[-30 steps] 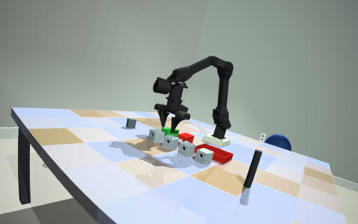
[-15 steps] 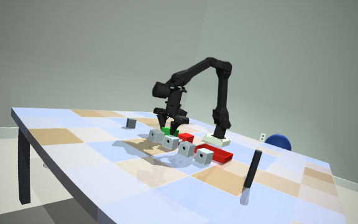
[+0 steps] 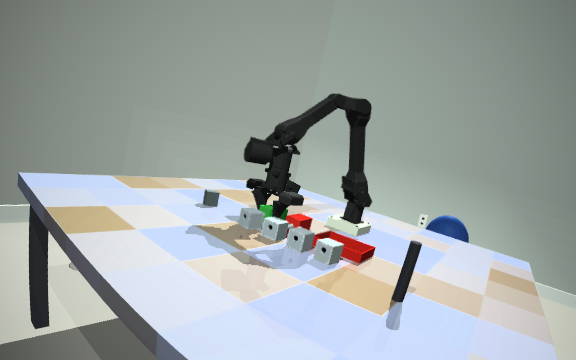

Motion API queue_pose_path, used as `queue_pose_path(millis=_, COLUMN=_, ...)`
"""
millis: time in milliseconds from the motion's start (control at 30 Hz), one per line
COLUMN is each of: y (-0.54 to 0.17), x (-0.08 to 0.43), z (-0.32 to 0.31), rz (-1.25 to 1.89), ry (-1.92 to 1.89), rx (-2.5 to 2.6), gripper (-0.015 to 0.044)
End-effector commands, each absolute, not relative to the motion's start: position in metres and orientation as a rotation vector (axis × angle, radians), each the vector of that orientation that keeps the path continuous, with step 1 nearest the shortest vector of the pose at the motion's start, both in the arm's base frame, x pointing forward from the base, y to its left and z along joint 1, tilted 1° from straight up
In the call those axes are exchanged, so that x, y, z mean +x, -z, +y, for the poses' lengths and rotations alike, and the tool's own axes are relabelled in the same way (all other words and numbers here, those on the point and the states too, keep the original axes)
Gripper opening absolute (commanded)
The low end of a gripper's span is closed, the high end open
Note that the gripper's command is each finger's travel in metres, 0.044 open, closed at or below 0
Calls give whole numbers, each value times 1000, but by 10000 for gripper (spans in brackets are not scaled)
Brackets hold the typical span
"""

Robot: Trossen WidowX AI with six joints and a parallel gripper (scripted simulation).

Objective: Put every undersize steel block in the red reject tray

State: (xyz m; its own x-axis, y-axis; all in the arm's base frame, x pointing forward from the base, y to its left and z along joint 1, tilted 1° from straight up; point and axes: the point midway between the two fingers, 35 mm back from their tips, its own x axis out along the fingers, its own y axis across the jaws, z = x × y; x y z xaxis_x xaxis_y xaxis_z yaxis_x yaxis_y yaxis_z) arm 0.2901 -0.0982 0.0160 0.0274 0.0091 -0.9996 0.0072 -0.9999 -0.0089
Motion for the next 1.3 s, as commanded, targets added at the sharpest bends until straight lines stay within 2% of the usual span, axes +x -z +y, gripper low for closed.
queue_pose_path(millis=0, y=-17, x=290, z=-98, rz=-18, ry=-2189, rx=-2252, gripper=234)
queue_pose_path(millis=300, y=-17, x=290, z=-98, rz=-18, ry=-2189, rx=-2252, gripper=174)
queue_pose_path(millis=533, y=-71, x=285, z=-98, rz=-17, ry=-2185, rx=-2247, gripper=0)
queue_pose_path(millis=800, y=-88, x=285, z=-98, rz=-33, ry=-2215, rx=-2221, gripper=0)
queue_pose_path(millis=967, y=-96, x=308, z=-100, rz=-422, ry=-2352, rx=-2375, gripper=0)
queue_pose_path(millis=1267, y=-107, x=355, z=-100, rz=-1394, ry=-2495, rx=-2557, gripper=0)
